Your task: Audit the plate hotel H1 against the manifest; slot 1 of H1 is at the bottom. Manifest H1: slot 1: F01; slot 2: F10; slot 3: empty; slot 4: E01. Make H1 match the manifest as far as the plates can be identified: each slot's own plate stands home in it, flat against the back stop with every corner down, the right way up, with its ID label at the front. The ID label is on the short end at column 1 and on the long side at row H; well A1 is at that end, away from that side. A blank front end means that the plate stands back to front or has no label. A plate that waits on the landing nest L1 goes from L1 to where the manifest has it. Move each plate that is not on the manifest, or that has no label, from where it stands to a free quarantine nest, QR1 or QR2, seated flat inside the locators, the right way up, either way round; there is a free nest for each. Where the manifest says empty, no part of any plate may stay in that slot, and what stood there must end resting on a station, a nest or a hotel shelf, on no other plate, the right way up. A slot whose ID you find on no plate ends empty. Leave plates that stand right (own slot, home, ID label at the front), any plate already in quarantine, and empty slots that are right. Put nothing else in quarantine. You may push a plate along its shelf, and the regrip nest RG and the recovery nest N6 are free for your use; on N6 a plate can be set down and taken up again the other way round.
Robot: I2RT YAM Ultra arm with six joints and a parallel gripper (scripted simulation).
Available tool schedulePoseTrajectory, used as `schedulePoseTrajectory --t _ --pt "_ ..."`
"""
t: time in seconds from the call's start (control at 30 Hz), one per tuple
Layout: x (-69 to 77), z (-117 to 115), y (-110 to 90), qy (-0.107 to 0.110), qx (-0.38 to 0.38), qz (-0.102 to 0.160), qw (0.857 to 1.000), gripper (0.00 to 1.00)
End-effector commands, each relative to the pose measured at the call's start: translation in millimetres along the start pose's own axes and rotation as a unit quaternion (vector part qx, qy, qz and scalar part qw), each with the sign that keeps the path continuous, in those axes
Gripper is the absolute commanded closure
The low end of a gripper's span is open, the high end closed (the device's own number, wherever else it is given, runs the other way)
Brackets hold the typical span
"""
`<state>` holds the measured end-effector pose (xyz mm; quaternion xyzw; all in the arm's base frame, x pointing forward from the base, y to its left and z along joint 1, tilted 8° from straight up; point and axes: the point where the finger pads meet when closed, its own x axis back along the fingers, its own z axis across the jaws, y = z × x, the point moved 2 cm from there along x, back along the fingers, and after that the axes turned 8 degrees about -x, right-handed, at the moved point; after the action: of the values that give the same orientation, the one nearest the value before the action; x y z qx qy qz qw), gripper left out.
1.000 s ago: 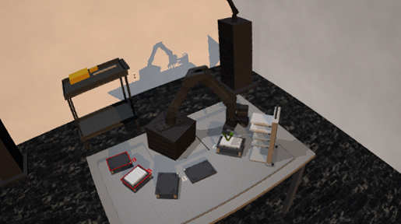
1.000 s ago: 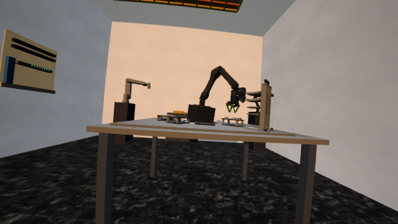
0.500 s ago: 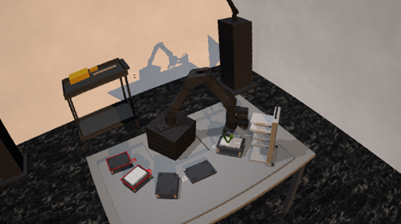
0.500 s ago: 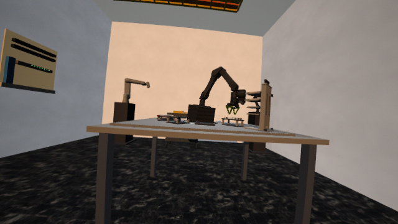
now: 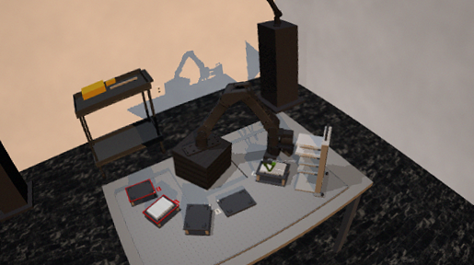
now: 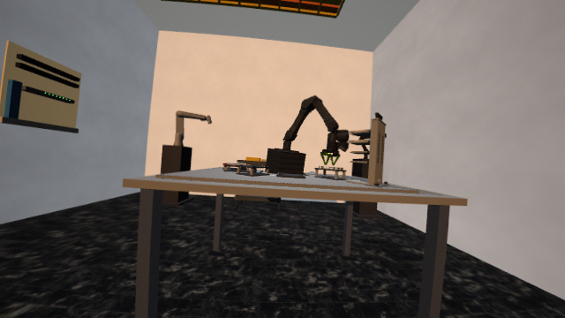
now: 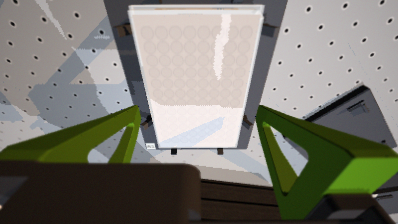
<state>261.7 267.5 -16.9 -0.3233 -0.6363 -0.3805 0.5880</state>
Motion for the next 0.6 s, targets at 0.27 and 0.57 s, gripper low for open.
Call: schedulePoseTrajectory --t 0.27,0.57 --pt "-6.1 2 9 0.006 0.0 -0.019 1.0 0.0" --pt "-18.1 3 10 0.006 0.0 -0.019 1.0 0.0"
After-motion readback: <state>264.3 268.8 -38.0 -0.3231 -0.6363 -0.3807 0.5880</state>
